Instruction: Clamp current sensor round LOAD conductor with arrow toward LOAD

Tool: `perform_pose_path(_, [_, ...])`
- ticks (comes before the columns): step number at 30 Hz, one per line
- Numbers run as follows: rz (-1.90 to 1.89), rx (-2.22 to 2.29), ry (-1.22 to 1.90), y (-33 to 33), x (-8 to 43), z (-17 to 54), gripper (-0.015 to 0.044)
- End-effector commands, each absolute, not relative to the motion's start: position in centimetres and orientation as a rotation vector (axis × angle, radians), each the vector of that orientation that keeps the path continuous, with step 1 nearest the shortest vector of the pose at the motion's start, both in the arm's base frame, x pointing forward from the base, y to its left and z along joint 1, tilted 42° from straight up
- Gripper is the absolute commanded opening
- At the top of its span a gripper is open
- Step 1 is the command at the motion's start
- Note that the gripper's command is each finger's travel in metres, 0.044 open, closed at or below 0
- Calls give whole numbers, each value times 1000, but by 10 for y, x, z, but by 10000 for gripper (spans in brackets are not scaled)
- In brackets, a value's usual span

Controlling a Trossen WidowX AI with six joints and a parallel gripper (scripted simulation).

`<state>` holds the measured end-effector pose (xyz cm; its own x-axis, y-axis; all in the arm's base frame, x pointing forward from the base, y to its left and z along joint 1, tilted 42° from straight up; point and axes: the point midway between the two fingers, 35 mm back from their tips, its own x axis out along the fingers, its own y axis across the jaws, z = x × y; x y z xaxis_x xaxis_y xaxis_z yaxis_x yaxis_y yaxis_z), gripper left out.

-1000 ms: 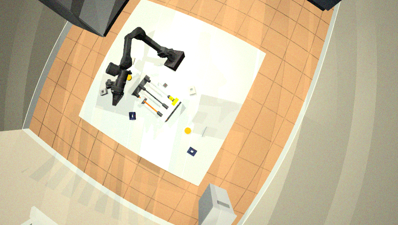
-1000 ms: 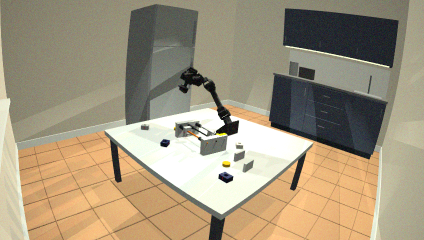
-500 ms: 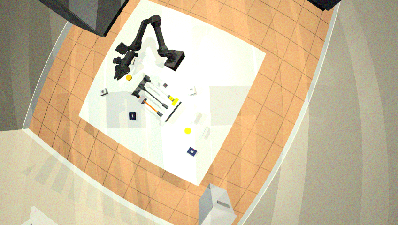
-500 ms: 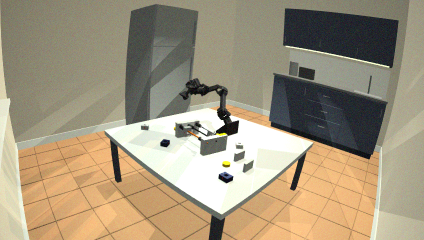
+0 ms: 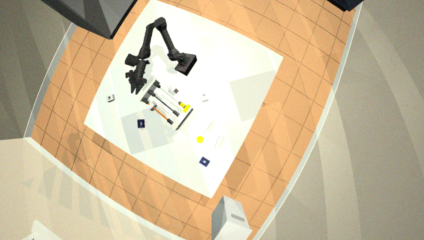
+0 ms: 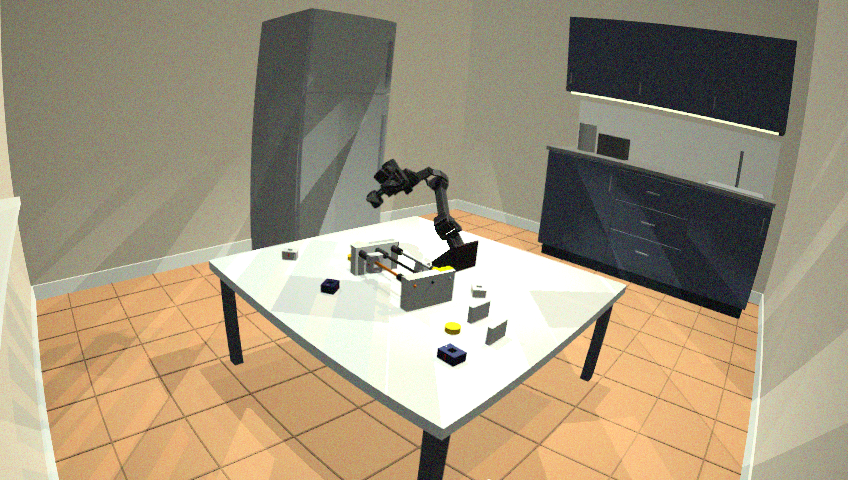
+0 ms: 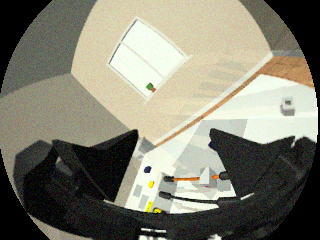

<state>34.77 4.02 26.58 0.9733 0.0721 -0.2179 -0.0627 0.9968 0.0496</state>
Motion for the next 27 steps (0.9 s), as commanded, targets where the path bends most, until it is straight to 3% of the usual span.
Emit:
perform_pose_path(1, [84,27,413,68,361,226,440])
perform_pose_path(8, [81,-159,851,128,357,126,440])
perform_pose_path(16, [33,-575,1221,175,310,34,440])
perform_pose_path(21, [-9,-870,1336,189,278,-1,440])
perform_pose_path(27, [-11,-882,1339,189,277,-2,440])
